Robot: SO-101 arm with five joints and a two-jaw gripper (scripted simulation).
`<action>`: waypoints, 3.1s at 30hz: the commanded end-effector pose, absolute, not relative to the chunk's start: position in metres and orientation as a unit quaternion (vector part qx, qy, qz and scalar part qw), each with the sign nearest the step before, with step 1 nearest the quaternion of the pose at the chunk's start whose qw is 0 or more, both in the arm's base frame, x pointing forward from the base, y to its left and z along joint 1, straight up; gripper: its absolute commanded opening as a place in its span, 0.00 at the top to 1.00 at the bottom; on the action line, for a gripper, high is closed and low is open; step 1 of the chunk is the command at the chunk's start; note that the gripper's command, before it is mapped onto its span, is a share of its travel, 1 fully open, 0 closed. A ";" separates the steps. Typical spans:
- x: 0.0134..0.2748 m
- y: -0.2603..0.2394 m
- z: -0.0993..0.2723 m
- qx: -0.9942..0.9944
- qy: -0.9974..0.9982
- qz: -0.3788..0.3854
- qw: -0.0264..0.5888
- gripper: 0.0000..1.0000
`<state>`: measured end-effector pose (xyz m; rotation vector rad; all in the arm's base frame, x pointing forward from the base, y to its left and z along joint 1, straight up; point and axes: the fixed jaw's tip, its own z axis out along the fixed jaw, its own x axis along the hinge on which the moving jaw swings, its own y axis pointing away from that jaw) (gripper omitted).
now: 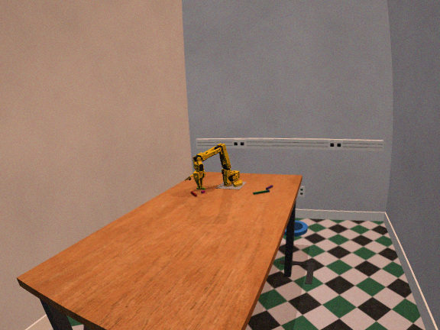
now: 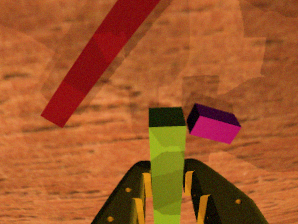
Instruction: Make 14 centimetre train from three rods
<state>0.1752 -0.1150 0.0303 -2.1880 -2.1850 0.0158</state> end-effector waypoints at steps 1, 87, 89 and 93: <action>0.181 -0.107 0.034 -0.667 -0.745 0.003 0.017 1.00; 0.153 0.112 0.029 0.768 -0.640 -0.004 0.016 1.00; 0.150 0.116 0.029 0.791 -0.612 -0.004 0.016 1.00; 0.144 0.121 0.028 0.826 -0.563 -0.005 0.016 1.00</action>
